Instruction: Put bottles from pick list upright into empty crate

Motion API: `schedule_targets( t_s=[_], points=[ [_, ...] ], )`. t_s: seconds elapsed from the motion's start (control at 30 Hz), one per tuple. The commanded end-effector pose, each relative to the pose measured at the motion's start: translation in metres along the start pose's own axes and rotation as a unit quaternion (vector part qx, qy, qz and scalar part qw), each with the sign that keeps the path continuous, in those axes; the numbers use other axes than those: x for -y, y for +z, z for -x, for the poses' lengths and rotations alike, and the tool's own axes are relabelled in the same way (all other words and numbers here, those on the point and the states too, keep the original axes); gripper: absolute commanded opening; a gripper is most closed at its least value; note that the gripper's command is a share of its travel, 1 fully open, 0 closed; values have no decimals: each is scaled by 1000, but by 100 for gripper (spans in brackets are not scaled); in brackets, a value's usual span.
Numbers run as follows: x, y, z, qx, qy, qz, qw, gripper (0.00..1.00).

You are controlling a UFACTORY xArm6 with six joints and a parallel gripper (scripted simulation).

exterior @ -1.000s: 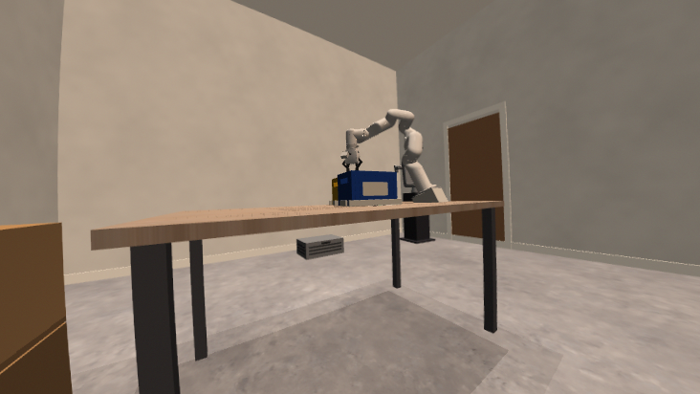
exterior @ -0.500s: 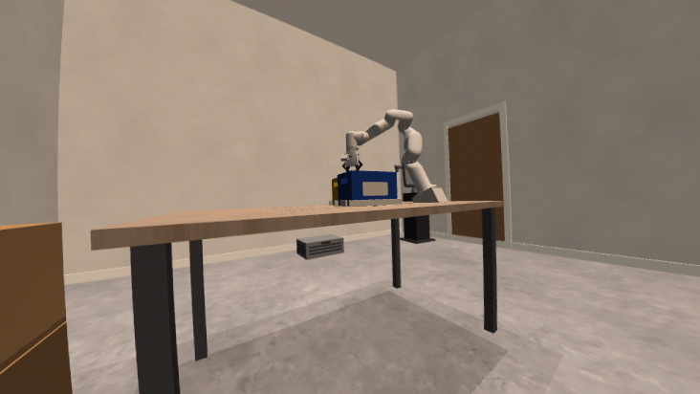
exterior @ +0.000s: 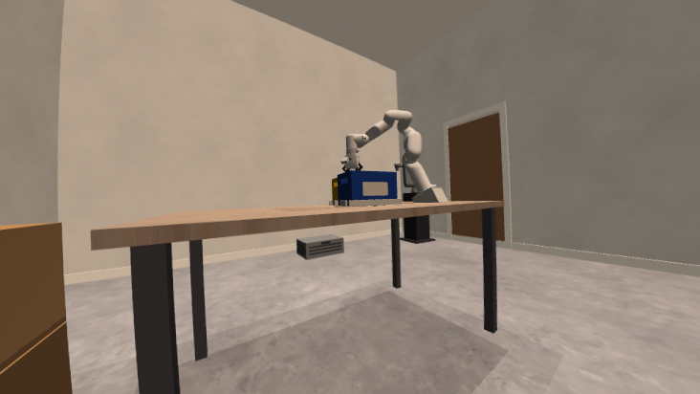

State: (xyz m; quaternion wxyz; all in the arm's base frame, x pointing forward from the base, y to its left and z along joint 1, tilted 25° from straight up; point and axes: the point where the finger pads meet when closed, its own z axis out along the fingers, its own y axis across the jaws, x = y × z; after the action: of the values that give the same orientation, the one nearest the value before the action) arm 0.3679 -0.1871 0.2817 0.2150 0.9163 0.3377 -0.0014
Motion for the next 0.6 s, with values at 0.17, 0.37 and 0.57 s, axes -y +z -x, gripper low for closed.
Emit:
schedule_targets(
  t_s=[0.17,0.37,0.57],
  points=[
    [-1,9,0,-1,0,2,1000,65],
    [-1,17,0,-1,0,2,1000,65],
    [-1,25,0,-1,0,2,1000,65]
  ],
)
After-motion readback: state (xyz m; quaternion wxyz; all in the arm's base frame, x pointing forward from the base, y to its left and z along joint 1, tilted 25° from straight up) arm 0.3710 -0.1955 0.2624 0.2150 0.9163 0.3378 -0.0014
